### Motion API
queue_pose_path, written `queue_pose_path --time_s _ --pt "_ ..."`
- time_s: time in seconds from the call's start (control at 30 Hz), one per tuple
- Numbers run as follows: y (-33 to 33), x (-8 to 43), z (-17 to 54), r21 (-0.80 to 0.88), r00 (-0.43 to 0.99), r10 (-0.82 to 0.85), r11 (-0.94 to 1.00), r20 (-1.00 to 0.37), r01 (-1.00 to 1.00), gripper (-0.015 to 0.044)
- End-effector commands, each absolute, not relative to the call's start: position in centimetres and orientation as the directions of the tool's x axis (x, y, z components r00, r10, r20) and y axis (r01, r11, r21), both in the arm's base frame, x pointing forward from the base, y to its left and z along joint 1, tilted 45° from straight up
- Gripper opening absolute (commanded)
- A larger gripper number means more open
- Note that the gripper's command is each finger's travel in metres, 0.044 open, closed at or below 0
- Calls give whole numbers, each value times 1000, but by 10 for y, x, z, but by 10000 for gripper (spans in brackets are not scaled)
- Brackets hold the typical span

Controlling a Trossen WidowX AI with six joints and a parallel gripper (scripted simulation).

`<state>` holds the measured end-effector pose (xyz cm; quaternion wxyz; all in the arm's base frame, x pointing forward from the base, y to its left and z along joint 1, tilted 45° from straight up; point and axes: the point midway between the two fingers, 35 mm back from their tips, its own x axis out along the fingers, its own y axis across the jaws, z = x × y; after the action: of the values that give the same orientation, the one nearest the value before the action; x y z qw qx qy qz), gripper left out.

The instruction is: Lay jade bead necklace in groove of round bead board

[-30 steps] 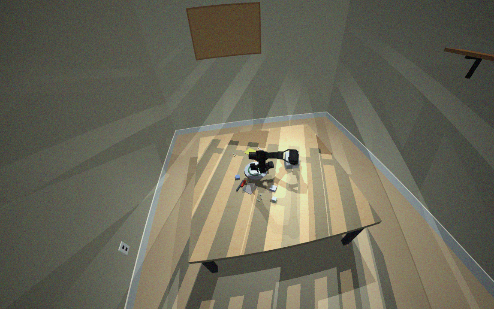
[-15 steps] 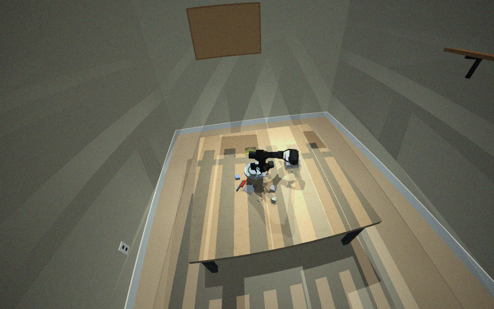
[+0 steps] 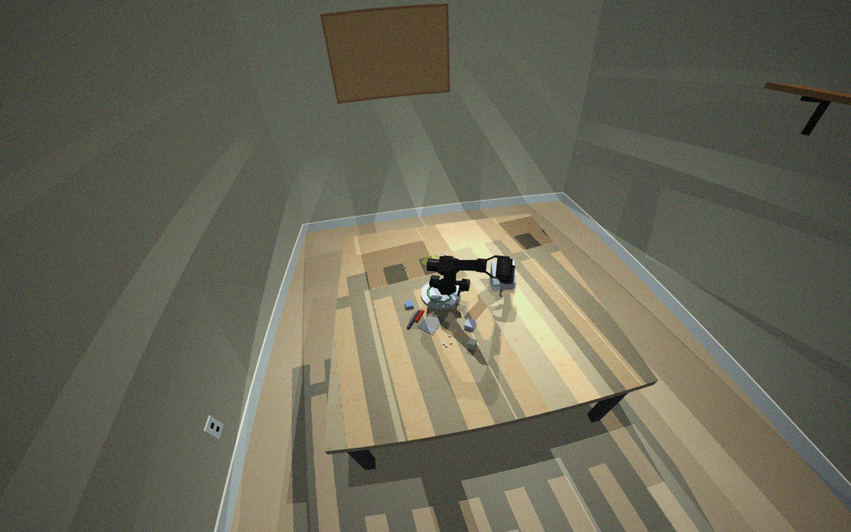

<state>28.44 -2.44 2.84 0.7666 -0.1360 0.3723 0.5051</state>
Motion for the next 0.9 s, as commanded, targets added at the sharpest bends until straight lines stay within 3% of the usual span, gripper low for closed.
queue_pose_path --time_s 0.0,0.13,0.27,0.5,0.73,0.87 --pt "-40 290 21 418 207 670 643 -713 -641 230" --pt "-56 295 15 615 208 668 741 -715 -268 125" --pt "-72 300 8 697 208 667 700 -716 155 120" --pt "-100 304 -5 536 208 667 332 -715 776 120" --pt "-117 305 -14 270 208 670 -12 -713 963 120" --pt "-117 305 -14 260 208 670 -23 -713 965 120"
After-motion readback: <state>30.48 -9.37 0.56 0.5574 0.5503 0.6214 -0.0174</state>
